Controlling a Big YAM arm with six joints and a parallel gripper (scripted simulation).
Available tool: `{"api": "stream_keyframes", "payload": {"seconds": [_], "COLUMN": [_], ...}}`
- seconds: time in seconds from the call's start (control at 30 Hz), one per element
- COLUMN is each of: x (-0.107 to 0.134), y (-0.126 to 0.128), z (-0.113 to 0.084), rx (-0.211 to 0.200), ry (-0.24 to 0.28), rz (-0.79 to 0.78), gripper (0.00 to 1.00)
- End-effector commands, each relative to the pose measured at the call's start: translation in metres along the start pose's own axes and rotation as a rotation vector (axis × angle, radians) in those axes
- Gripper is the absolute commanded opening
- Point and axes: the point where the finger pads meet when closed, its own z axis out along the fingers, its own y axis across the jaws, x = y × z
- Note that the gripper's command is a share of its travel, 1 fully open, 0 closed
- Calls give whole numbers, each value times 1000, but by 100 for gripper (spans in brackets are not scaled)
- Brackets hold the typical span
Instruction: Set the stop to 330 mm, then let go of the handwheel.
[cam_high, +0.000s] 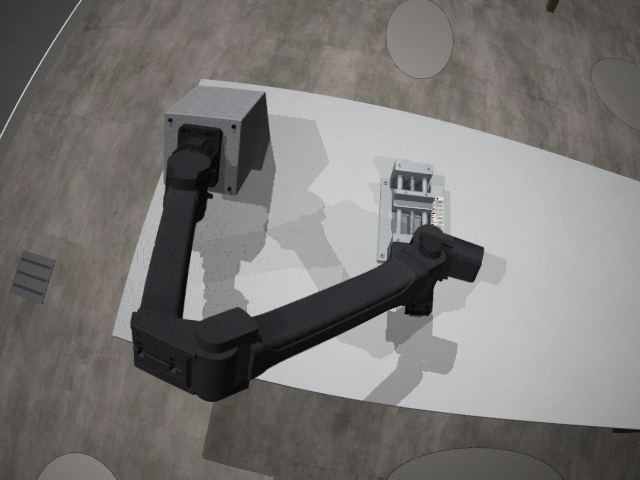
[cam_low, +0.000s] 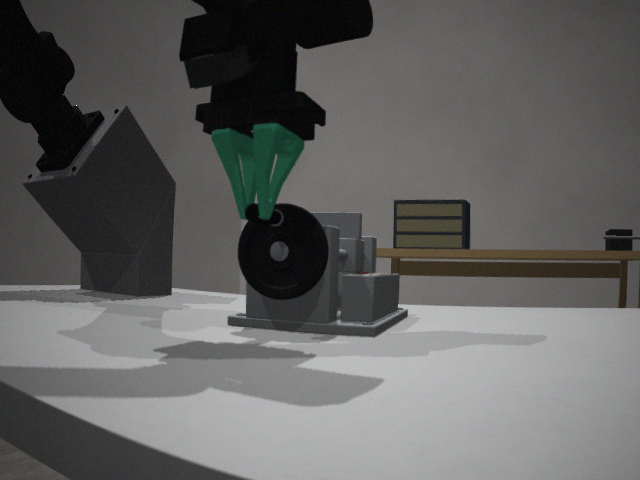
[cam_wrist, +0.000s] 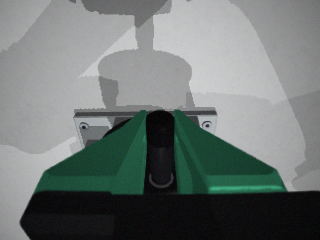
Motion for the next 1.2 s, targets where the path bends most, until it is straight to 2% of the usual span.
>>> {"api": "stream_keyframes", "payload": {"seconds": [0.0,0.33,0.57,0.77,1.17], "x": [0,-7,-7,-7,1], "y": [-7,-16,-21,-20,-29], "z": [-11,3,5,6,17], "rx": [-13,-3,6,-3,14], "ry": [0,-5,-3,-5,1], "rz": [-15,7,7,7,-12], "gripper": [6,6,6,6,6]}}
